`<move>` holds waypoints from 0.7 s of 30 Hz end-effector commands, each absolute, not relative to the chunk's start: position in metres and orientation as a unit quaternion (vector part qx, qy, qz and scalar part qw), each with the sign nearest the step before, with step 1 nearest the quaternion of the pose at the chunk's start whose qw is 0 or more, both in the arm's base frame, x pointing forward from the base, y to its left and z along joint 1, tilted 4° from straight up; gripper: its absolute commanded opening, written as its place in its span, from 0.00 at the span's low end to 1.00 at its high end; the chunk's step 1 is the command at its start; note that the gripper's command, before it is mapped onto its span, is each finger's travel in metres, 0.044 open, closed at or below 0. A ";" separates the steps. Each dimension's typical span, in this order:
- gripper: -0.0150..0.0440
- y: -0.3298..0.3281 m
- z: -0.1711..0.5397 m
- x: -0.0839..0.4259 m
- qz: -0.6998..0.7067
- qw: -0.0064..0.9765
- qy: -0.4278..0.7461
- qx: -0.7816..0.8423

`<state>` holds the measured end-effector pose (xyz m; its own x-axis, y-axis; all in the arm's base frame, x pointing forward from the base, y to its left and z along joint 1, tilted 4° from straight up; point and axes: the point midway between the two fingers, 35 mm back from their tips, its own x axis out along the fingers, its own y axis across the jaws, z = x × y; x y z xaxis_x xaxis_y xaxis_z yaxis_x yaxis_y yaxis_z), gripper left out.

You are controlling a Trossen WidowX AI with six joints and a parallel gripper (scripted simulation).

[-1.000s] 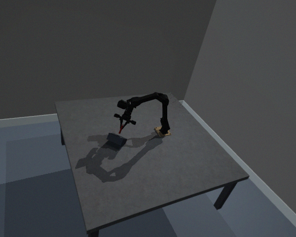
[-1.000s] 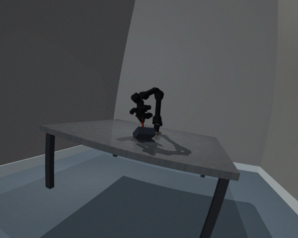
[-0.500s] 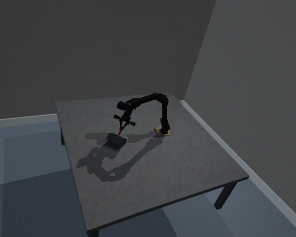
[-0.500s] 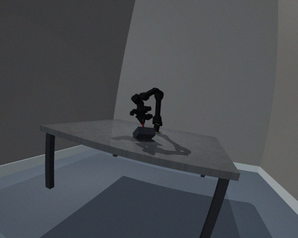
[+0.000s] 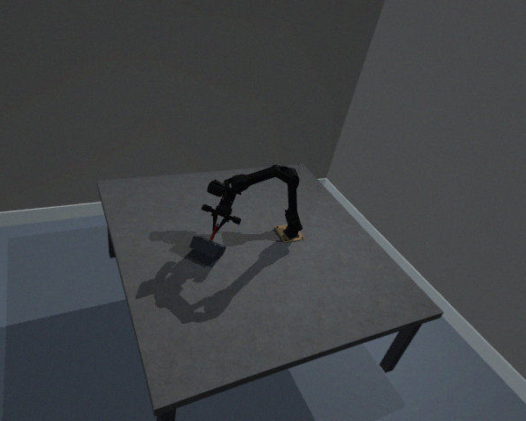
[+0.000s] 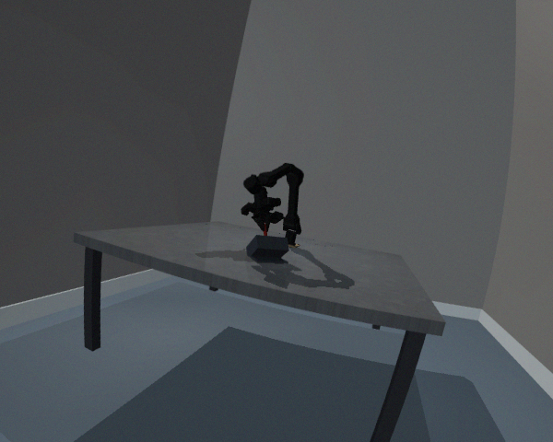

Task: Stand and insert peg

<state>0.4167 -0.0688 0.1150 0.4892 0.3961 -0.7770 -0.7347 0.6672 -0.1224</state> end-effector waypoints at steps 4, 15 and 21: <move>0.25 -0.068 0.111 0.420 0.338 0.833 0.374 -0.226; 0.25 -0.066 0.106 0.423 0.338 0.833 0.374 -0.226; 0.25 -0.064 0.103 0.425 0.338 0.833 0.374 -0.226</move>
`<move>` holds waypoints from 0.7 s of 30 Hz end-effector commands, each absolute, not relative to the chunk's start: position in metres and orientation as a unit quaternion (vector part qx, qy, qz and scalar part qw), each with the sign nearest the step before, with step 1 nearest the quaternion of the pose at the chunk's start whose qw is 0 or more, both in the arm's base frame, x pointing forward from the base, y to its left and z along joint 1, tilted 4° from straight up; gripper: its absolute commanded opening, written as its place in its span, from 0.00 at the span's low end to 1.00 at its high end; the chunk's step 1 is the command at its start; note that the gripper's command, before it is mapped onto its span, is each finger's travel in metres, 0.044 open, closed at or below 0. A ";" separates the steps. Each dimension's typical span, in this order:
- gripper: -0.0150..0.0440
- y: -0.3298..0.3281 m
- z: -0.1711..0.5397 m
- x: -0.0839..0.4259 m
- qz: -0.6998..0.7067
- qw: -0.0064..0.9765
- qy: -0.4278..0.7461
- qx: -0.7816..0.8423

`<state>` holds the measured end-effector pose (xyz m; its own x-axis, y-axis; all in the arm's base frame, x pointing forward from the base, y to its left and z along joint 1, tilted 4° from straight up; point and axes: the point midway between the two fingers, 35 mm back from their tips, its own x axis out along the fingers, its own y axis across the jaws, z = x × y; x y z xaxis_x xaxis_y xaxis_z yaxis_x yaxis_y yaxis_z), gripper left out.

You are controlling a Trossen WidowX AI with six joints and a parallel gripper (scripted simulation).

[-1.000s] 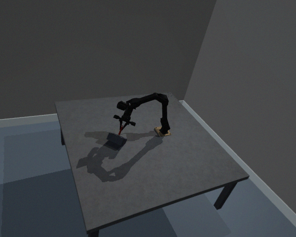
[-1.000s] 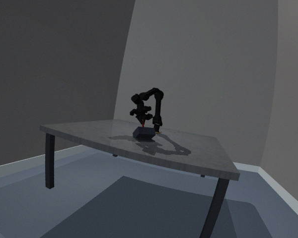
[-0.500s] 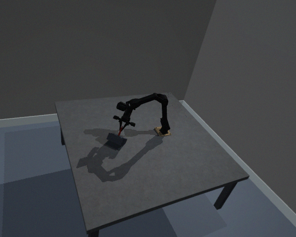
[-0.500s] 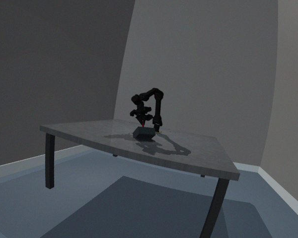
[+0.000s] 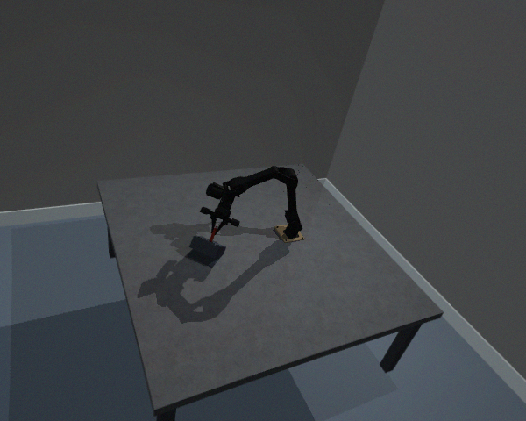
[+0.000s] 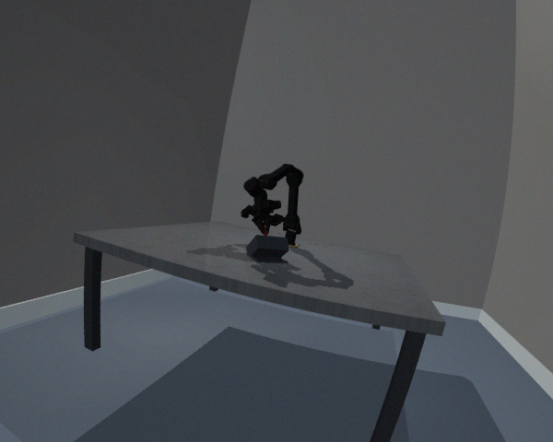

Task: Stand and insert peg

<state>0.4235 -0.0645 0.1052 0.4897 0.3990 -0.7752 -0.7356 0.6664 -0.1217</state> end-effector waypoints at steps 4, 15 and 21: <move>0.25 -0.063 0.101 0.426 0.338 0.833 0.374 -0.226; 0.25 -0.061 0.096 0.430 0.338 0.834 0.374 -0.226; 0.25 -0.059 0.093 0.432 0.338 0.834 0.374 -0.226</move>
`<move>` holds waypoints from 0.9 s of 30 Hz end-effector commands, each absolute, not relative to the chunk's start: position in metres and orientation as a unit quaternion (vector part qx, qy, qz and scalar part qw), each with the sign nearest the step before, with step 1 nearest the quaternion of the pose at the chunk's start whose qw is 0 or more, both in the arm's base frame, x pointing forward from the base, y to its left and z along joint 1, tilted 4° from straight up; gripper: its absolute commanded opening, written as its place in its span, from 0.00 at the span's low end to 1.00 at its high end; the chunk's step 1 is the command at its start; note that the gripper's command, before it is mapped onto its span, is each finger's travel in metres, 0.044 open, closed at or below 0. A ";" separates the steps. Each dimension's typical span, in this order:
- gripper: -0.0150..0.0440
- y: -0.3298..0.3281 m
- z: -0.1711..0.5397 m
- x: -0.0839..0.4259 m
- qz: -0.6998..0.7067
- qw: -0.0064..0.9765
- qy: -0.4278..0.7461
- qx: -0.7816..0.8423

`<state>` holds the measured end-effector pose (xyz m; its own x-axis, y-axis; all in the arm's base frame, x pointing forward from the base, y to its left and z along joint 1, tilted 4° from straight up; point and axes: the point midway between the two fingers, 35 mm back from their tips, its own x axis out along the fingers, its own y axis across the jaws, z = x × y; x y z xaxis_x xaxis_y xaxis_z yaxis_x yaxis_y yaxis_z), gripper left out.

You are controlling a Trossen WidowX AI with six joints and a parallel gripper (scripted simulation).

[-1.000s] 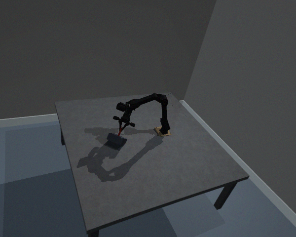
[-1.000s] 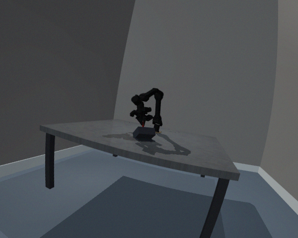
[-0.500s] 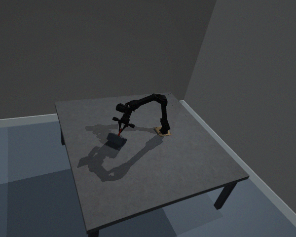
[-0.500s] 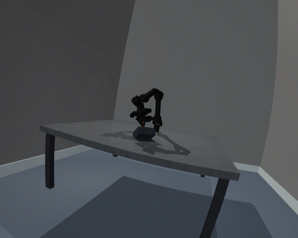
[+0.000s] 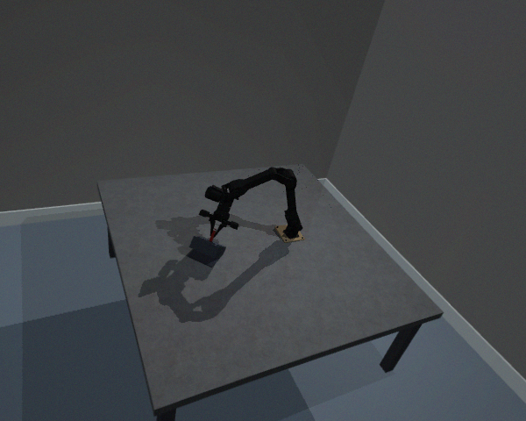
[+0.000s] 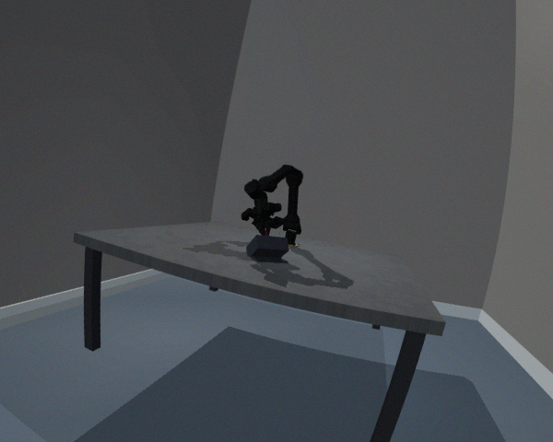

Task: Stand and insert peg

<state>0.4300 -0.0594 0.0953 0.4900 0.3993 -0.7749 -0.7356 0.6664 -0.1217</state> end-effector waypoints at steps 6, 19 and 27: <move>0.25 -0.058 0.091 0.433 0.338 0.834 0.374 -0.226; 0.25 -0.057 0.090 0.433 0.341 0.833 0.373 -0.225; 0.43 -0.057 0.090 0.433 0.341 0.833 0.373 -0.225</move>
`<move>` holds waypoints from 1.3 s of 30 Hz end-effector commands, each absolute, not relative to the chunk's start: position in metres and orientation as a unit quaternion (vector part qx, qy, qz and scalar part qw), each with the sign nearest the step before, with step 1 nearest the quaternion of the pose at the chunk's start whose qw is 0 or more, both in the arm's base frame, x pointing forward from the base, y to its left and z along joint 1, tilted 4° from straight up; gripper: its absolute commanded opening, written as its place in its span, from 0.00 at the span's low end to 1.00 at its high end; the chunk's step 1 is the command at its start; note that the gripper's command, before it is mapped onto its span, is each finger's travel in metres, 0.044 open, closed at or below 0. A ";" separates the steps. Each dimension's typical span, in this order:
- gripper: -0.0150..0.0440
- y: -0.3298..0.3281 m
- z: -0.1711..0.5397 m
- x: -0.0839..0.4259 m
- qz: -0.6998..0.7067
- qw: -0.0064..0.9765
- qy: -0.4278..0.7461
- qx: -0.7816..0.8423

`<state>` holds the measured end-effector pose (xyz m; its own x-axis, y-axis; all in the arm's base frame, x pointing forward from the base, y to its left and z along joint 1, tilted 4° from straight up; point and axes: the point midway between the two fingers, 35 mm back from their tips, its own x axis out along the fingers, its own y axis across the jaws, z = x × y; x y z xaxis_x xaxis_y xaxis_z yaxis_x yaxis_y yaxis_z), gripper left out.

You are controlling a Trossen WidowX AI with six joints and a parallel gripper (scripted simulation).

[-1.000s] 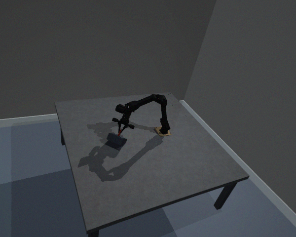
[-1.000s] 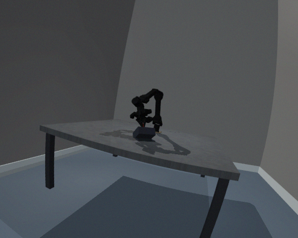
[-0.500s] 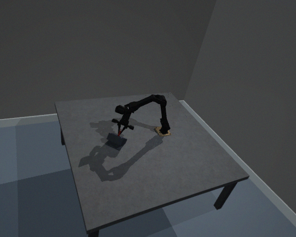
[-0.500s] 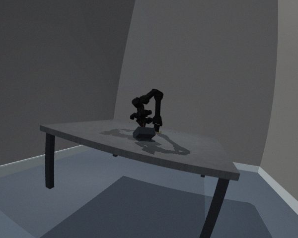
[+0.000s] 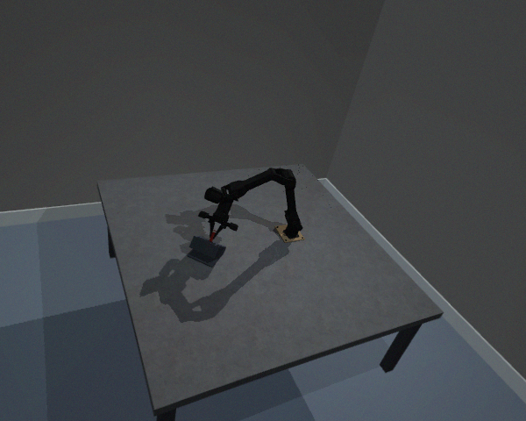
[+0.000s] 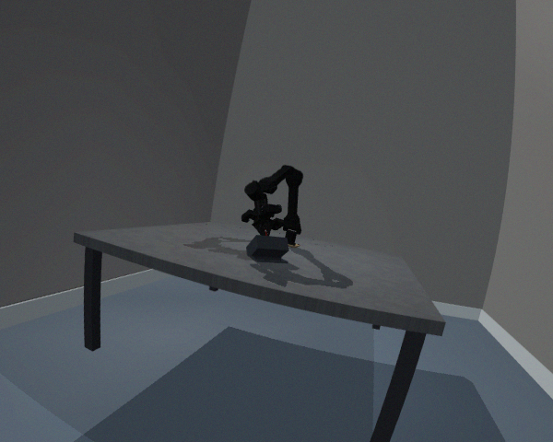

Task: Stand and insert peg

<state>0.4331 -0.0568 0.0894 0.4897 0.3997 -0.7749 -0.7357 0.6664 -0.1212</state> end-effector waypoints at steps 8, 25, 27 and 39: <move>0.79 -0.057 0.090 0.433 0.341 0.833 0.373 -0.225; 1.00 -0.075 0.119 0.416 0.339 0.833 0.375 -0.226; 1.00 -0.077 0.123 0.413 0.339 0.833 0.375 -0.227; 1.00 -0.092 0.146 0.396 0.337 0.832 0.377 -0.227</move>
